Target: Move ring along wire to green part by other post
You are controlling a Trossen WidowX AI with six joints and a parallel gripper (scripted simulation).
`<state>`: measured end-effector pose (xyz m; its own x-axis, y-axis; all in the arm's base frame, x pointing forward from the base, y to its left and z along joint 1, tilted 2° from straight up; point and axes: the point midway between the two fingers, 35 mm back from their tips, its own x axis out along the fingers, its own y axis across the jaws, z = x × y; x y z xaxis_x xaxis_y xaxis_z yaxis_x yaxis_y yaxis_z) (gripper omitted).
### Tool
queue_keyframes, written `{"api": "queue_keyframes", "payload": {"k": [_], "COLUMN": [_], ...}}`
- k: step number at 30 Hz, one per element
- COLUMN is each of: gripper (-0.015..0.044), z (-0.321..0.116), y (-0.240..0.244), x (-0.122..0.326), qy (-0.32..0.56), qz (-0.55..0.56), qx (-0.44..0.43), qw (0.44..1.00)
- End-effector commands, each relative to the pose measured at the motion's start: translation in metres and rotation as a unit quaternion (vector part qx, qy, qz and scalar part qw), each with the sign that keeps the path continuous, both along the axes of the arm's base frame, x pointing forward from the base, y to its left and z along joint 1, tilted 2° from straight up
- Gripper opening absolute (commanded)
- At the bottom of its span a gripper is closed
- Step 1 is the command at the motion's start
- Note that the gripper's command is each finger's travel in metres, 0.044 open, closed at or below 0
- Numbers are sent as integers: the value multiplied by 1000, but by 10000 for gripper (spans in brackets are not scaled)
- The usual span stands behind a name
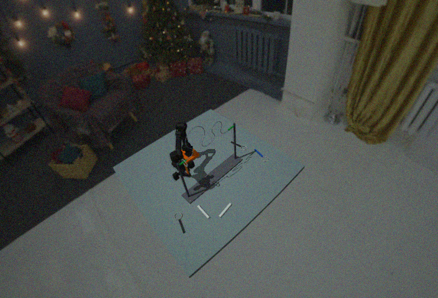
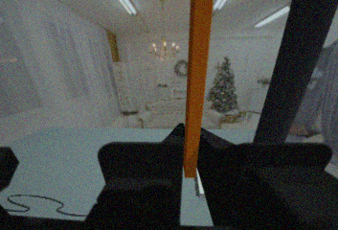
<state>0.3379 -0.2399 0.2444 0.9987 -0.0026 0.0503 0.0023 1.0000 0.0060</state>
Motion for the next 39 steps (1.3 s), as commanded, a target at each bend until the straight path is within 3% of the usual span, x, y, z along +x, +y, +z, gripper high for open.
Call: {"api": "queue_keyframes", "payload": {"k": [1, 39], "gripper": [-150, -150], "z": [13, 13], "y": [1, 19], "x": [-1, 0], "qy": [-6, -5], "qz": [-1, -1], "qx": [-9, -7], "qw": [1000, 1000]}}
